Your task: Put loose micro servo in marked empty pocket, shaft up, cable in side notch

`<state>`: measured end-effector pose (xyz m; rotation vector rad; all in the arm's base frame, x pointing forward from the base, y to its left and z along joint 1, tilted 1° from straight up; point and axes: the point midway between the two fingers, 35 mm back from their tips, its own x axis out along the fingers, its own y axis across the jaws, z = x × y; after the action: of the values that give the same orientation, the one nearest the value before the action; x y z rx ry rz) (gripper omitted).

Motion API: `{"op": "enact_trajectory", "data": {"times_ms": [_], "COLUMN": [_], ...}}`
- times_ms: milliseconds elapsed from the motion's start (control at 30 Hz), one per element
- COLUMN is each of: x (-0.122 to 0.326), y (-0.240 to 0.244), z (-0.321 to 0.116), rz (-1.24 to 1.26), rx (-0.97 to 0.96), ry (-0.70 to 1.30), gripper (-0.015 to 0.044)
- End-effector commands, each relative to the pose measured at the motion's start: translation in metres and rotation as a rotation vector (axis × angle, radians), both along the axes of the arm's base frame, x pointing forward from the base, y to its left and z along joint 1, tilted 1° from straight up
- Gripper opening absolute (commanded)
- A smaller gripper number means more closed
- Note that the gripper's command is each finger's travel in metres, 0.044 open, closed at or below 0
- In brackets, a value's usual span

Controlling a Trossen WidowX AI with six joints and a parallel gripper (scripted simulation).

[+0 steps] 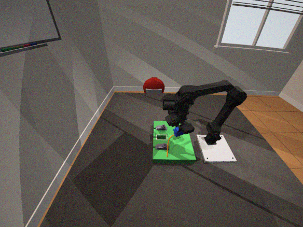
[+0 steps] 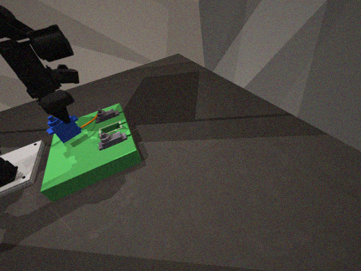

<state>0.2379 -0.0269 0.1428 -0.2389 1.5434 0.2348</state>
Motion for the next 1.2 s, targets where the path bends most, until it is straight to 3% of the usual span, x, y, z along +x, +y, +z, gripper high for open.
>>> {"op": "enact_trajectory", "data": {"times_ms": [0, 300, 567, 1167], "x": [-0.001, -0.001, 0.006, 0.077], "y": [0.000, 0.000, 0.000, -0.008], "z": [0.000, 0.000, 0.000, 0.003], "rz": [-0.115, -0.401, -0.406, -0.406], "rx": [0.003, 0.007, 0.007, 0.008], "ry": [0.002, 0.002, 0.002, -0.004], "gripper": [0.0000, 0.0000, 0.0000, 0.0000]}}
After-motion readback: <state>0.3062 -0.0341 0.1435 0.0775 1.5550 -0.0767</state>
